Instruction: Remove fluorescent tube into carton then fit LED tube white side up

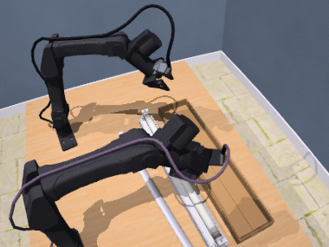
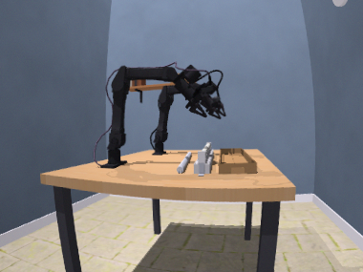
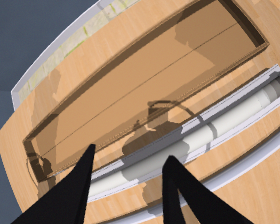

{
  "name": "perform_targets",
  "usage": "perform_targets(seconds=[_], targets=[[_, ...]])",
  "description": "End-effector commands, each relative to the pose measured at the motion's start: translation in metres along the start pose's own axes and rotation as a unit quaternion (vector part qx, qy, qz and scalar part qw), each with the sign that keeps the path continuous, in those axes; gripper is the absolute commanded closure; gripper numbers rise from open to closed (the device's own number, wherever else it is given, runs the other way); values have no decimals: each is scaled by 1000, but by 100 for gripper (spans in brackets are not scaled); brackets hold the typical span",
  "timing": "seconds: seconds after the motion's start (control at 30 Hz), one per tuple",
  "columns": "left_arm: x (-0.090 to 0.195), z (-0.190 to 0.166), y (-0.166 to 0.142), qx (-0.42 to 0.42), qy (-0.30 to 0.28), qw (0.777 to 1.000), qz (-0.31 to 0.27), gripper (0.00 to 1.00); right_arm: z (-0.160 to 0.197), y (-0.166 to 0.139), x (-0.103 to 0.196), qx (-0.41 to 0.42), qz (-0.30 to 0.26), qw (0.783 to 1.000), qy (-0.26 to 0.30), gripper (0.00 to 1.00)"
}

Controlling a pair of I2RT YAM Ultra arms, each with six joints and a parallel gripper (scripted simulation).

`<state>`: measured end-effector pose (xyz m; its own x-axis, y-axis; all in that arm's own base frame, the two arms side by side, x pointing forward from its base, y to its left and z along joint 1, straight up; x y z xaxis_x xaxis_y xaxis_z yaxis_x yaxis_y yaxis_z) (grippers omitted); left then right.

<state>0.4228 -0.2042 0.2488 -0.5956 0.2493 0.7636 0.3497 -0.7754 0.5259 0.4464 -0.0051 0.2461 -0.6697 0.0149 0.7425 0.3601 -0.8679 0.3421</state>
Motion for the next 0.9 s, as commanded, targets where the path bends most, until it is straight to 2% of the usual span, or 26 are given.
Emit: perform_targets(seconds=[0.0, 0.07, 0.1, 0.13, 0.2, 0.33, 0.57, 0.63, 0.67, 0.7, 0.73, 0.77, 0.87], targets=[[36, 45, 17, 83, 69, 989, -98, 51, 34, 20, 36, 98, -60, 989, 89, 51], [36, 45, 17, 83, 69, 989, -98, 51, 34, 20, 36, 98, -60, 989, 89, 51], [16, 26, 13, 76, 47, 992, -85, 51, 25, 13, 23, 113, -55, 988, 88, 51], [36, 42, 12, 90, 72, 988, -102, 51, 31, 16, 37, 119, -69, 985, 105, 51], [39, 50, 4, 106, 81, 985, -105, 51, 34, 12, 41, 139, -73, 981, 116, 51], [69, 79, -3, 151, 130, 969, -149, 51, 45, 20, 67, 189, -117, 963, 154, 51], [135, 123, -28, 244, 208, 914, -249, 51, 58, 34, 123, 299, -212, 910, 193, 51], [135, 123, -28, 244, 208, 914, -249, 51, 58, 34, 123, 299, -212, 910, 193, 51], [98, 106, -32, 238, 177, 929, -220, 51, 45, 25, 92, 313, -199, 910, 186, 51], [125, 115, -33, 242, 204, 918, -239, 51, 51, 30, 118, 310, -224, 901, 205, 51], [135, 121, -40, 251, 216, 911, -246, 51, 51, 31, 122, 319, -232, 895, 208, 51], [148, 129, -44, 262, 238, 898, -260, 51, 54, 32, 134, 332, -252, 882, 218, 51], [172, 136, -52, 285, 257, 872, -305, 51, 58, 33, 156, 378, -300, 845, 231, 51]])
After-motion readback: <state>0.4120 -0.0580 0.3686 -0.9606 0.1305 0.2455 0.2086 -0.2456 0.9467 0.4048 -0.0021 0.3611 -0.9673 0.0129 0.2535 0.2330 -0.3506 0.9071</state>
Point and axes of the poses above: on each arm, the point where the finger pads meet when closed, its own x axis back along the fingers, its own z axis across the jaws, y = z × x, the point moved 1 cm from there along x, back along the fingers, and after that the axes turned 4 degrees about -x, right-handed, at the moved point
